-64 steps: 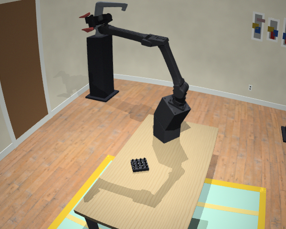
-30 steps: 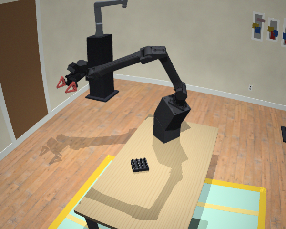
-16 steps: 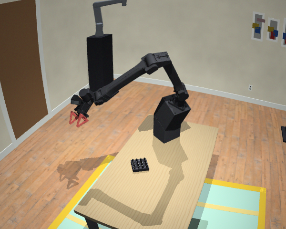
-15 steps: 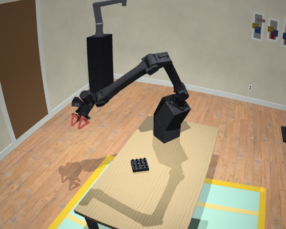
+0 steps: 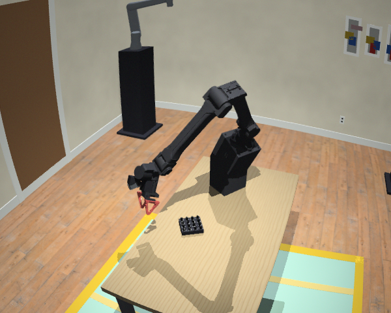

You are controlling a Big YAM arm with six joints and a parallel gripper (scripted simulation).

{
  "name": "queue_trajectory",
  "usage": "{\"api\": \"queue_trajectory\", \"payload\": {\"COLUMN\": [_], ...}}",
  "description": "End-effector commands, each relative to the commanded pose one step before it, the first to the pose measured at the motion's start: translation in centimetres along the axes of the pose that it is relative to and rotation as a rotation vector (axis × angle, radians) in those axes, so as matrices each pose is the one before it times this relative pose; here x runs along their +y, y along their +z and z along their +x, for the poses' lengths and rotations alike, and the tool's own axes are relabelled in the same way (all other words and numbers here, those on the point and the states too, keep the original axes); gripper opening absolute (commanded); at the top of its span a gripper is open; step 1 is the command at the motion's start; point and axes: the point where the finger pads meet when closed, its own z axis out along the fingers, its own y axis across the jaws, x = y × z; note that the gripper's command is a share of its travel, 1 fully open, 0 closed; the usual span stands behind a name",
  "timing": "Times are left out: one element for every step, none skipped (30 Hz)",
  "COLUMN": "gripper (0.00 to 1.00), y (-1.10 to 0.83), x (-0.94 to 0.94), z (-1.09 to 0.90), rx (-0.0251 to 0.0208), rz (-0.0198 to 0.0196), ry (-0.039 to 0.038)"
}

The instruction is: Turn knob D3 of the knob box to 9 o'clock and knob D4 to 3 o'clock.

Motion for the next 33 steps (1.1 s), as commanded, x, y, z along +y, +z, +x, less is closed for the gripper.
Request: {"api": "queue_trajectory", "payload": {"gripper": [1.00,1.00,1.00,1.00,1.00,1.00,1.00,1.00,1.00,1.00,1.00,1.00,1.00,1.00,1.00,1.00,1.00,1.00,1.00,1.00,1.00,1.00,1.00,1.00,1.00,1.00,1.00,1.00,1.00,1.00,1.00,1.00,1.00], "y": [-0.357,0.331,0.357,0.386,0.381,0.325,0.263,0.482,0.242,0.190,0.348,0.288,0.231,0.178,0.000,0.000,-0.459,0.089,0.054,0.219,0.140,0.024,-0.022,-0.002,0.000,0.000,0.000,0.000,0.000,0.000,0.000,0.000,0.000], "x": [1.767,-0.141,-0.188,-0.248,-0.292,-0.287,-0.258,-0.563,-0.305,-0.253,-0.519,-0.463,-0.392,-0.315,0.000,0.000,-0.986,-0.161,-0.097,0.320,0.341,0.167,-0.009,-0.001,0.002,0.001,0.001,0.001,0.000,0.000,0.000,0.000,0.000], "z": [3.800,1.372,1.514,1.675,1.678,1.438,1.163,2.273,1.090,0.850,1.631,1.335,1.060,0.809,0.000,0.000,-0.416,0.394,0.234,0.352,0.157,-0.090,-0.057,-0.004,-0.002,-0.002,-0.001,-0.001,-0.001,0.000,0.000,0.000,0.000], "rx": [0.06134,0.02295,0.02516,0.02762,0.02744,0.02333,0.01874,0.03613,0.01718,0.01332,0.02525,0.02043,0.01605,0.01215,0.00000,0.00000,-0.00629,0.00585,0.00347,0.00499,0.00274,-0.00417,-0.00130,-0.00007,-0.00003,-0.00003,-0.00002,-0.00002,-0.00001,0.00000,0.00000,0.00000,0.00000], "rz": [0.04686,0.01749,0.02005,0.02311,0.02418,0.02157,0.01805,0.03674,0.01843,0.01475,0.02913,0.02478,0.02029,0.01588,0.00000,0.00000,0.00619,0.00795,0.00477,0.00279,-0.00199,-0.00469,-0.00090,-0.00004,-0.00003,-0.00002,-0.00001,-0.00002,-0.00001,0.00000,0.00000,0.00000,0.00000], "ry": [0.07315,0.01152,0.01230,0.01310,0.01261,0.01041,0.00816,0.01523,0.00702,0.00534,0.00988,0.00776,0.00596,0.00443,0.00000,0.00000,0.03147,0.00203,0.00119,-0.01073,-0.00884,-0.00477,0.00053,0.00007,-0.00003,-0.00001,-0.00001,-0.00002,0.00000,0.00000,0.00000,0.00000,0.00000]}}
